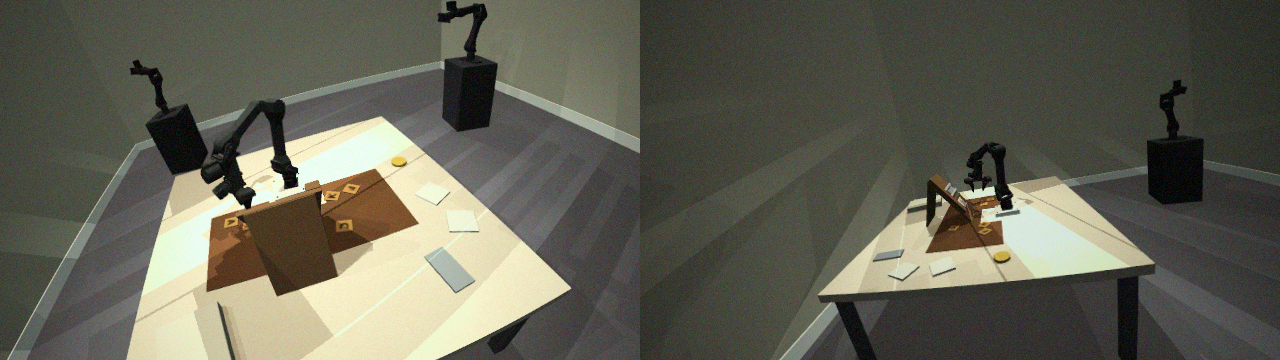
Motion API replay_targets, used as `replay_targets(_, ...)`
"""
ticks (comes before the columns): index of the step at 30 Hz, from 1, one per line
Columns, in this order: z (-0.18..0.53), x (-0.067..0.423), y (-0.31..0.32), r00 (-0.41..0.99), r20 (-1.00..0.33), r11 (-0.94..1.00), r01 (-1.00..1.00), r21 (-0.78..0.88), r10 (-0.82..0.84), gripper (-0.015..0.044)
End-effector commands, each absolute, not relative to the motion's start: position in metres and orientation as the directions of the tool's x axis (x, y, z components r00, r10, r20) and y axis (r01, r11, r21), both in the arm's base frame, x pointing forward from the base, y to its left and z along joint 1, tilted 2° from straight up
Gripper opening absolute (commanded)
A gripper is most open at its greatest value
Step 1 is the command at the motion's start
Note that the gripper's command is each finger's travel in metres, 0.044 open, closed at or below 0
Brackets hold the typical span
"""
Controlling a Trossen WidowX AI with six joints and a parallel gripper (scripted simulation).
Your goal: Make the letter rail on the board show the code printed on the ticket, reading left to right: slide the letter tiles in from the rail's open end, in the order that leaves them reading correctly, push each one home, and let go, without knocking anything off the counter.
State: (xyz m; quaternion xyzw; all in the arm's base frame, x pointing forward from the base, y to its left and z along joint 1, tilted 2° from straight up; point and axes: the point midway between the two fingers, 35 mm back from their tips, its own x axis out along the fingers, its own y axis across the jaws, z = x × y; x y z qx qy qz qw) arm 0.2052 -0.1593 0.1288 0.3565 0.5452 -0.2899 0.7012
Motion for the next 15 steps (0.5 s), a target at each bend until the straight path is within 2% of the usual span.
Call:
replay_targets(1,0.0794,0.196,-0.1746,0.061,-0.998,0.118,0.991,0.057,-0.025,0.034)
replay_targets(15,0.0795,0.1963,-0.1765,0.061,-0.998,0.118,0.991,0.057,-0.025,0.034)
